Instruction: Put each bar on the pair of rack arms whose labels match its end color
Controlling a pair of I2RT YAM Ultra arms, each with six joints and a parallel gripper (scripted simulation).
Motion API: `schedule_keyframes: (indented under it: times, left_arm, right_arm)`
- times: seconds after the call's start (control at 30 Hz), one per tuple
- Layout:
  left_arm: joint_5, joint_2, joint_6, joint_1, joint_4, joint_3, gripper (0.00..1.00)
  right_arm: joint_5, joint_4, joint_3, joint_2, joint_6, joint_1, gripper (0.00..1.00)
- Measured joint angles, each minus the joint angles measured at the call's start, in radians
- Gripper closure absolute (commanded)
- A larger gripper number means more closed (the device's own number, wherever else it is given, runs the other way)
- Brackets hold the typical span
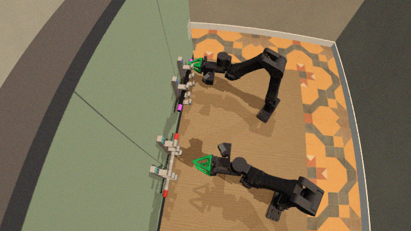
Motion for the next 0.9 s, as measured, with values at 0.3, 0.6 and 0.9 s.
schedule_keyframes:
  times: [0.3, 0.6, 0.9]
  left_arm:
    - [0.000, 0.000, 0.000, 0.000, 0.000, 0.000, 0.00]
    - [0.000, 0.000, 0.000, 0.000, 0.000, 0.000, 0.00]
    - [0.000, 0.000, 0.000, 0.000, 0.000, 0.000, 0.00]
  right_arm:
    - [0.000, 0.015, -0.003, 0.005, 0.001, 0.000, 1.00]
    - [0.000, 0.029, -0.006, 0.009, 0.003, 0.000, 1.00]
    - [0.000, 0.045, -0.009, 0.014, 0.004, 0.000, 1.00]
